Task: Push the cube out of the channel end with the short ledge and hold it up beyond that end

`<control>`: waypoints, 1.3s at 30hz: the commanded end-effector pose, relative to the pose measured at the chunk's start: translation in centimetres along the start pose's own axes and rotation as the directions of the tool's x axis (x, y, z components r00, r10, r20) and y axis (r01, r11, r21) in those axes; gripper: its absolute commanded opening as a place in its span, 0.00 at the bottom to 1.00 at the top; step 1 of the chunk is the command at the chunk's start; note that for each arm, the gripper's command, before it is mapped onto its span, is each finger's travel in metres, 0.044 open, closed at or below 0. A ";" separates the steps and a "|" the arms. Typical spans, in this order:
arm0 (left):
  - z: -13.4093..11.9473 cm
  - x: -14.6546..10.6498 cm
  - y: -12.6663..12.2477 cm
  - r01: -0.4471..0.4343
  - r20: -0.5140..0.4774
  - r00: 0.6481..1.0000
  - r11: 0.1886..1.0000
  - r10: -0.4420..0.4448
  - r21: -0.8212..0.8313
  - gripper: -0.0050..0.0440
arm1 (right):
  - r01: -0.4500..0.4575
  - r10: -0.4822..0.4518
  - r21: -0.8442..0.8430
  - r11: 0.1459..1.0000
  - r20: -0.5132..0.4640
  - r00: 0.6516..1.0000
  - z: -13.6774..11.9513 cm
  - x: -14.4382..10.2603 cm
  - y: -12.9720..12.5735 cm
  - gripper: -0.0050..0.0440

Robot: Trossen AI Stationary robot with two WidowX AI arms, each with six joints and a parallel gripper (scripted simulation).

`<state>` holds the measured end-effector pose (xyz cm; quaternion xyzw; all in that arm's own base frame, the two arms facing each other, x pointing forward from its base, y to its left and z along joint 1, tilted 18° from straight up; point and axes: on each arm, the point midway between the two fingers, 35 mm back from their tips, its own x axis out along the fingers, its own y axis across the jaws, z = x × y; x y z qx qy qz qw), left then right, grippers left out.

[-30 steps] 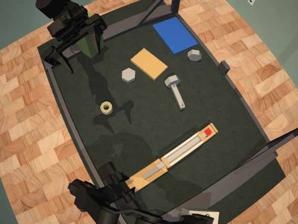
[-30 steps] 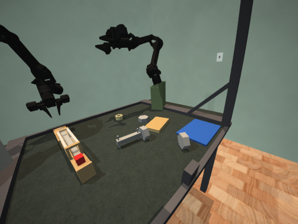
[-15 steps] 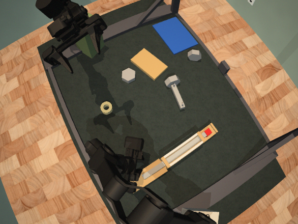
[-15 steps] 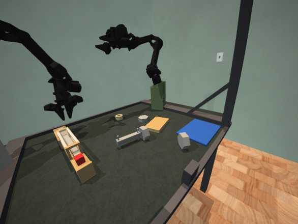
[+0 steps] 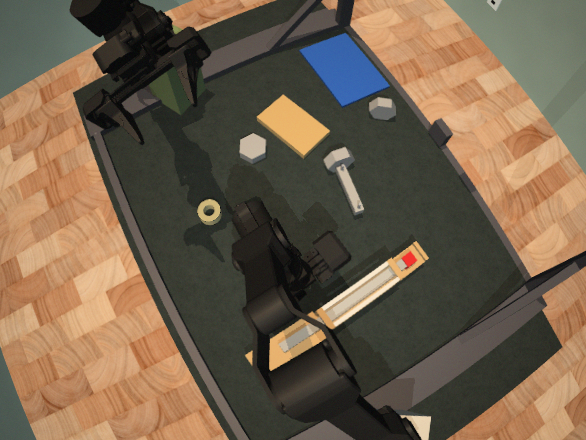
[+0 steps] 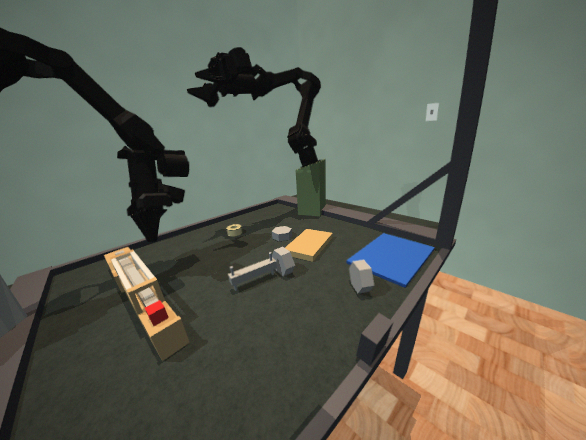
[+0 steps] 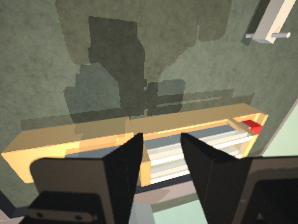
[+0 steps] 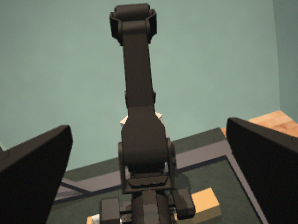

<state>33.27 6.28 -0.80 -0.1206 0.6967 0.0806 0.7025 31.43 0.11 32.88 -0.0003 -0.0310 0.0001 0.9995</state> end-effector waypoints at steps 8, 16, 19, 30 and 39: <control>0.9 1.3 -7.9 -0.129 0.066 0.992 0.853 0.111 0.506 0.45 | 0.001 -0.001 0.001 1.000 0.020 1.000 0.8 -0.2 0.0 0.92; -0.4 2.4 -14.9 -0.221 0.154 0.974 0.532 0.167 0.817 0.45 | 0.001 -0.001 0.001 1.000 0.020 1.000 0.8 -0.2 0.0 0.92; -1.3 2.8 -17.5 -0.249 0.193 0.965 0.381 0.178 0.891 0.45 | 0.001 -0.001 0.001 1.000 0.020 1.000 0.8 -0.2 0.0 0.92; -5.5 7.0 -20.5 -0.224 0.222 0.935 -0.024 0.277 0.974 0.45 | 0.001 -0.001 0.001 1.000 0.020 1.000 0.8 -0.2 0.0 0.92; -5.6 7.2 -20.5 -0.223 0.222 0.935 -0.027 0.276 0.974 0.45 | 0.001 -0.001 0.001 1.000 0.020 1.000 0.8 -0.2 0.0 0.92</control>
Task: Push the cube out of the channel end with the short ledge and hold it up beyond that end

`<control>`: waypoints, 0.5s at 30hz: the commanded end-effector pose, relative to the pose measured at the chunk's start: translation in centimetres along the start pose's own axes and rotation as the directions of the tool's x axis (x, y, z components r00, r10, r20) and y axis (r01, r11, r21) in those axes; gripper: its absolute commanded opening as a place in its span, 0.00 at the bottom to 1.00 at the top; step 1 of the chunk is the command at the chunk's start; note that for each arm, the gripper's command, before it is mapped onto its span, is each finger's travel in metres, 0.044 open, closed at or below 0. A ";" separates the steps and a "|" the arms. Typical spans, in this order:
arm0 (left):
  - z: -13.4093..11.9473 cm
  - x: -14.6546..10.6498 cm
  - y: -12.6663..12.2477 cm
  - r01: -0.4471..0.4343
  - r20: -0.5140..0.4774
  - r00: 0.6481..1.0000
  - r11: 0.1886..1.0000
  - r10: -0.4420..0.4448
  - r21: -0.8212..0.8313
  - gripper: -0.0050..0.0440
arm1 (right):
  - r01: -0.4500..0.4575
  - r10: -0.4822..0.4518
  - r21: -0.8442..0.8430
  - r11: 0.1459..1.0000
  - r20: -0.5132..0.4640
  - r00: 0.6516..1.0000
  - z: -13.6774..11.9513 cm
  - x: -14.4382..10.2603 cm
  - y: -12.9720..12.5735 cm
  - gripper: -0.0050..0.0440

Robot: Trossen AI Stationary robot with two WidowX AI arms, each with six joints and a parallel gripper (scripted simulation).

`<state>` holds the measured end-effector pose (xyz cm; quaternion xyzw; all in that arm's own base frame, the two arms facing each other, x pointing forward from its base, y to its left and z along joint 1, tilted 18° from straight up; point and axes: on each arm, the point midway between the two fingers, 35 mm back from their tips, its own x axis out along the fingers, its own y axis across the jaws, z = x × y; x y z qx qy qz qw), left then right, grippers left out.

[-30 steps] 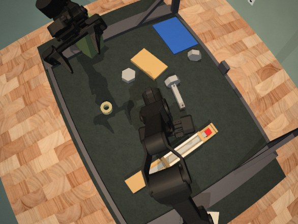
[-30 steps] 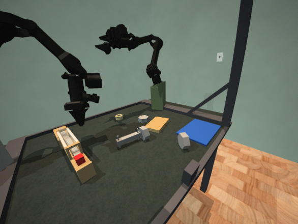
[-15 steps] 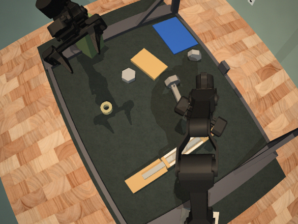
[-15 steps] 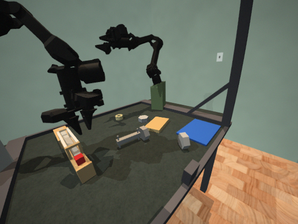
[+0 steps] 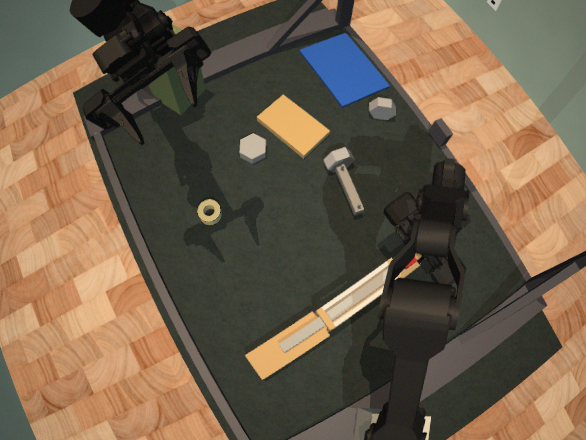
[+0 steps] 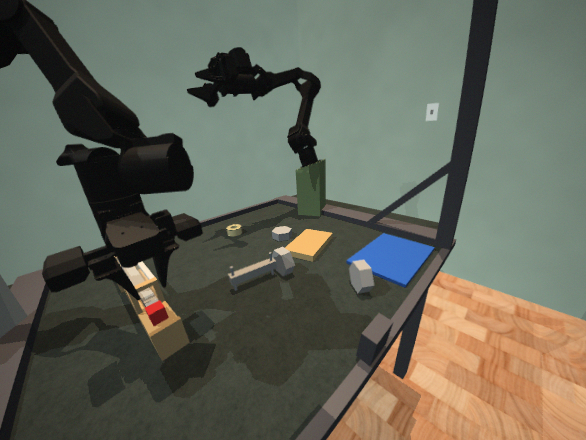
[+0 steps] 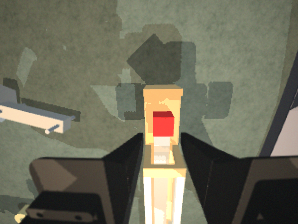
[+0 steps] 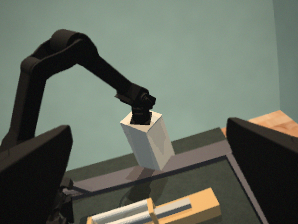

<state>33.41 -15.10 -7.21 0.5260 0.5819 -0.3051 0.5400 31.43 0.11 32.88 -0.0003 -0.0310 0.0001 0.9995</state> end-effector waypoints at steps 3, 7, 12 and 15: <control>0.2 -0.2 0.0 -0.003 0.006 1.000 1.000 0.003 -0.001 0.45 | 0.001 -0.001 0.001 1.000 0.020 1.000 0.8 -0.2 0.0 0.92; 0.1 -0.4 -0.1 0.001 0.007 1.000 1.000 -0.001 -0.001 0.45 | 0.001 -0.001 0.001 1.000 0.020 1.000 0.8 -0.2 0.0 0.92; 0.0 -0.5 -0.1 0.001 0.010 1.000 1.000 -0.001 -0.003 0.45 | 0.001 -0.001 0.001 1.000 0.020 1.000 0.8 -0.2 0.0 0.92; 0.0 -0.6 -0.1 0.001 0.012 1.000 1.000 -0.001 -0.004 0.45 | 0.001 -0.001 0.001 1.000 0.020 1.000 0.8 -0.2 0.0 0.92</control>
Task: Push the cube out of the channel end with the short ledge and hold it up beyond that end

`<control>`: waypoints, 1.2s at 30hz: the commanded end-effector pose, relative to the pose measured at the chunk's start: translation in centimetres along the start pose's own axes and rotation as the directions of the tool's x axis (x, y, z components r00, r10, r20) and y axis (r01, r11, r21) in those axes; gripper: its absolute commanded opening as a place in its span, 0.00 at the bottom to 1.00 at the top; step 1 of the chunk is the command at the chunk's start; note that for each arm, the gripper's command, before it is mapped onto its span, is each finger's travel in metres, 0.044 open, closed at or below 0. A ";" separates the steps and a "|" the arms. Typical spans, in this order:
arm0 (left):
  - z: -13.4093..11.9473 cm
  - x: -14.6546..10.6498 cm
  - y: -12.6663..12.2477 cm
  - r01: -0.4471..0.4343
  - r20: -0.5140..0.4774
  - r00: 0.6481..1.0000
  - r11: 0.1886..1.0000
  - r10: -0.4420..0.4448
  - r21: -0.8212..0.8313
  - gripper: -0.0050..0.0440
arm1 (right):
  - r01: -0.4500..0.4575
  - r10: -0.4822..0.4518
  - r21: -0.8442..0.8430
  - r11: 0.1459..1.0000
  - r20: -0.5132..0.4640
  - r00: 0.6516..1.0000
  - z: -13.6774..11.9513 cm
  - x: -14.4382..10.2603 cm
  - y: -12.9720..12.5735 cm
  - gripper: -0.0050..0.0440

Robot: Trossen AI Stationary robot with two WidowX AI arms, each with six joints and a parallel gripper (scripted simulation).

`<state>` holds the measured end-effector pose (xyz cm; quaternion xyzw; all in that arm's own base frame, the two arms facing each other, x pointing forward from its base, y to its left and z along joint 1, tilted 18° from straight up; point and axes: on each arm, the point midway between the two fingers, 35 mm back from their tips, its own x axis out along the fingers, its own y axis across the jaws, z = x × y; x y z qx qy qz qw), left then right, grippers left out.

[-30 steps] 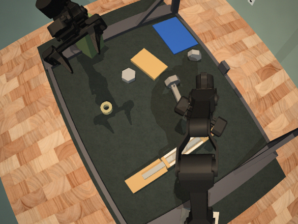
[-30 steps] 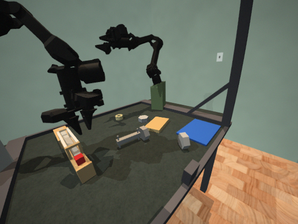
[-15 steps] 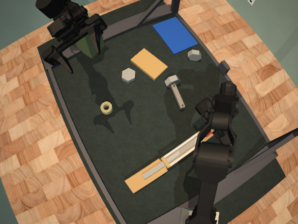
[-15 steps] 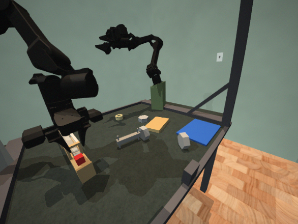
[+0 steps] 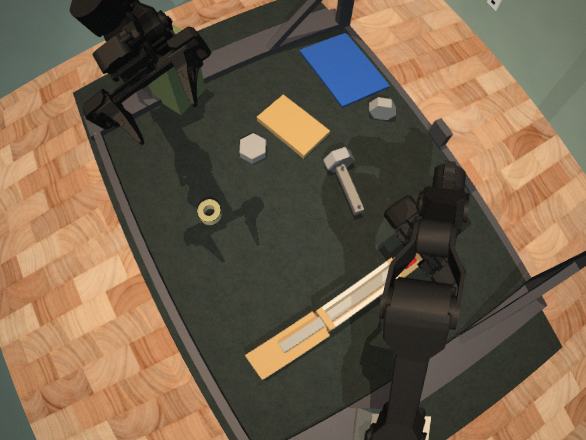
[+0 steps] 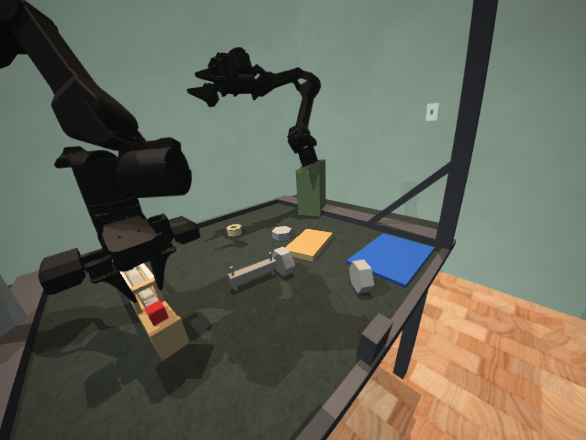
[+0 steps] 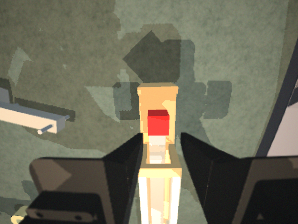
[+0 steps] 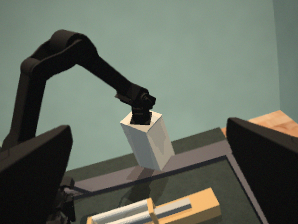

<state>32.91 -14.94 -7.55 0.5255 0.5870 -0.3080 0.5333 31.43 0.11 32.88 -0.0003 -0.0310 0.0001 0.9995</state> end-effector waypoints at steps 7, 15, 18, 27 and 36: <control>0.3 -1.1 0.5 -0.015 0.027 1.000 1.000 0.015 -0.014 0.45 | 0.001 -0.001 0.001 1.000 0.020 1.000 0.8 -0.2 0.0 0.92; 0.2 -0.1 0.6 -0.015 0.028 0.999 1.000 0.016 -0.015 0.45 | 0.001 -0.001 0.001 1.000 0.020 1.000 0.8 -0.2 0.0 0.92; 0.3 -0.4 0.6 -0.015 0.028 0.999 1.000 0.016 -0.015 0.45 | 0.001 -0.001 0.001 1.000 0.020 1.000 0.8 -0.2 0.0 0.92; 0.2 1.9 0.4 -0.016 0.028 0.999 1.000 0.016 -0.015 0.45 | 0.001 -0.001 0.001 1.000 0.020 1.000 0.8 -0.2 0.0 0.92; 0.3 3.2 0.5 -0.012 0.022 1.000 1.000 0.012 -0.008 0.45 | 0.001 -0.001 0.001 1.000 0.020 1.000 0.8 -0.2 0.0 0.92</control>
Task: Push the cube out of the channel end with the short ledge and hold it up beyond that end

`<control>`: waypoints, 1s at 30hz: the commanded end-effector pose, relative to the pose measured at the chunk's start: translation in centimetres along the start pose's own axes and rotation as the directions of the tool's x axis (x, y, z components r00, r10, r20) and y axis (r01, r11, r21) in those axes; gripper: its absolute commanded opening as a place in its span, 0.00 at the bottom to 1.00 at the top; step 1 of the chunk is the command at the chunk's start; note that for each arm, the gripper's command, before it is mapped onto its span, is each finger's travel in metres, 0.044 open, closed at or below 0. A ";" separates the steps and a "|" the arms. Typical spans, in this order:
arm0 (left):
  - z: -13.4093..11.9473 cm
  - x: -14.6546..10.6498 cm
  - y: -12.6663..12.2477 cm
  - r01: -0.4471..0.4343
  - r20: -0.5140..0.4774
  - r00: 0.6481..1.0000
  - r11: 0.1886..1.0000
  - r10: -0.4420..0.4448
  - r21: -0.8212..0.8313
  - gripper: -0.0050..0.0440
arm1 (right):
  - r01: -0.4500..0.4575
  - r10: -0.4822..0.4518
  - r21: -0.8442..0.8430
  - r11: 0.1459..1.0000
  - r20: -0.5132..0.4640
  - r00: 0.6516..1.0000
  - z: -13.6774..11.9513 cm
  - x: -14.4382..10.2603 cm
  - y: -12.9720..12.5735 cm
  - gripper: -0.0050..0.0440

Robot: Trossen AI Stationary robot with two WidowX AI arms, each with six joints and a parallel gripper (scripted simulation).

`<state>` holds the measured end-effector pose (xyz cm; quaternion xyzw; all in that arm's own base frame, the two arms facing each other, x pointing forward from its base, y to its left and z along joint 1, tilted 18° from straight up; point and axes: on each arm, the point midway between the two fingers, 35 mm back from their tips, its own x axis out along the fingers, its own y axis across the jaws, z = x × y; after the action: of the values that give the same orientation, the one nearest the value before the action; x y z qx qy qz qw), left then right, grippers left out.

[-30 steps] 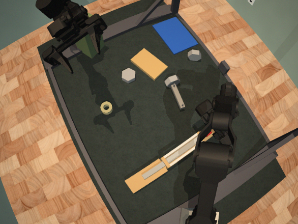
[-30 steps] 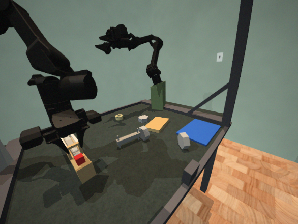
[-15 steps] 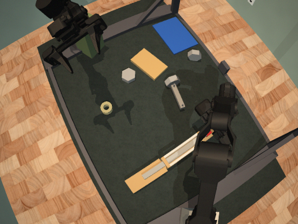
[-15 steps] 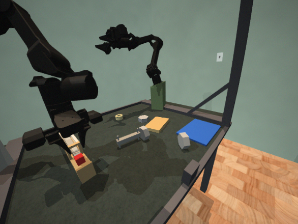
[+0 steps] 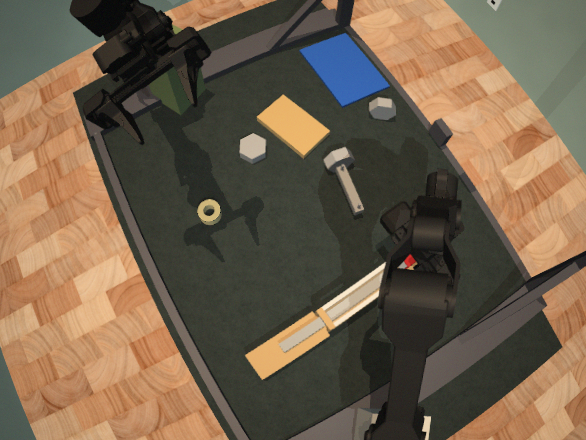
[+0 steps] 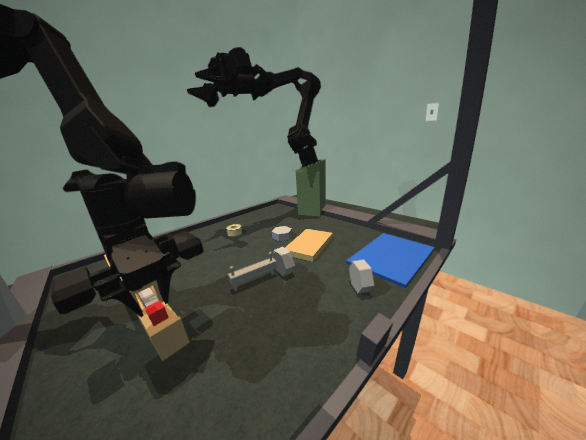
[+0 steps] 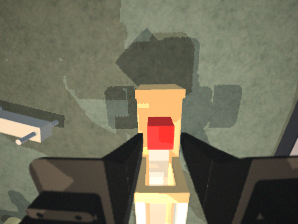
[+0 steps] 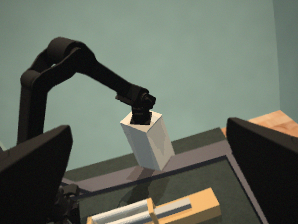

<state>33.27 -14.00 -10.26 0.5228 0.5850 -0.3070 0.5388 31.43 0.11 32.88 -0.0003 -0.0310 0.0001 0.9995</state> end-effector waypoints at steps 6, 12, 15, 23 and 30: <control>0.3 1.5 0.4 -0.005 0.009 1.000 1.000 0.005 0.002 0.45 | 0.001 -0.001 0.001 1.000 0.020 1.000 0.8 -0.2 0.0 0.92; 0.4 1.5 0.5 -0.007 0.010 1.000 1.000 0.007 0.001 0.45 | 0.001 -0.001 0.001 1.000 0.020 1.000 0.8 -0.2 0.0 0.92; 0.4 1.5 0.4 -0.006 0.009 1.000 1.000 0.006 0.002 0.10 | 0.001 -0.001 0.001 1.000 0.020 1.000 0.8 -0.2 0.0 0.92; 0.4 1.5 0.4 -0.006 0.009 1.000 1.000 0.006 0.002 0.10 | 0.001 -0.001 0.001 1.000 0.020 1.000 0.8 -0.2 0.0 0.92; 1.1 1.0 0.3 -0.007 0.010 1.000 1.000 0.007 0.000 0.10 | 0.001 -0.001 0.001 1.000 0.020 1.000 0.8 -0.2 0.0 0.92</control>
<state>33.66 -13.66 -12.03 0.5233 0.5859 -0.3081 0.5366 31.43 0.11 32.88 -0.0003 -0.0310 0.0001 0.9995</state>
